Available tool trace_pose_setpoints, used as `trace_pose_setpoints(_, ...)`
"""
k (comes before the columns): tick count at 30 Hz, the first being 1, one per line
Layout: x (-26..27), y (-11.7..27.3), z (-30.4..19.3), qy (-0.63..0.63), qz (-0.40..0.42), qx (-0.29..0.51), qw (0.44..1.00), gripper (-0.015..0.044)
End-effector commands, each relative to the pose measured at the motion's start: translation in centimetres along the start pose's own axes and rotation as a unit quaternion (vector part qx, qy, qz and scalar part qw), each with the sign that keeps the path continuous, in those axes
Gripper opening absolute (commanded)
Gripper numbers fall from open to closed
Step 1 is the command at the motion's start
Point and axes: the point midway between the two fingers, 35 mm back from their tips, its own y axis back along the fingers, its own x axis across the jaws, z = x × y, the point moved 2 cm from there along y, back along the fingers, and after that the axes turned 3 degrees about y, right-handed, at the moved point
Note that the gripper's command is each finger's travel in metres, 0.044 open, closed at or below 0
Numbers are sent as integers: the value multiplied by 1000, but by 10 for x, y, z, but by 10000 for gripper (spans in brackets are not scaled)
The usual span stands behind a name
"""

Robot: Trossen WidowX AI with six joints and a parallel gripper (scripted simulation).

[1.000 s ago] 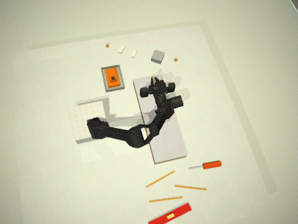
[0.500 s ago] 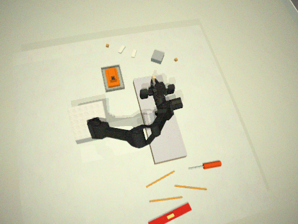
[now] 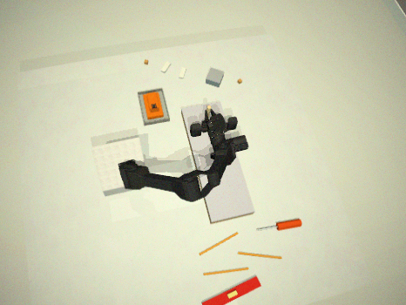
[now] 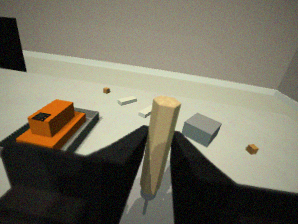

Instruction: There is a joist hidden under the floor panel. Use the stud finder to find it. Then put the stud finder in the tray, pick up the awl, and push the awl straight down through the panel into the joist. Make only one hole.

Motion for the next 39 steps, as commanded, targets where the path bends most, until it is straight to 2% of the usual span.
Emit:
trace_pose_setpoints(1,1,-1,-4,2,1,-5,1000,0)
trace_pose_setpoints(19,3,-4,-33,2,1,-5,1000,0)
trace_pose_setpoints(39,4,-4,-32,0,2,-6,1000,0)
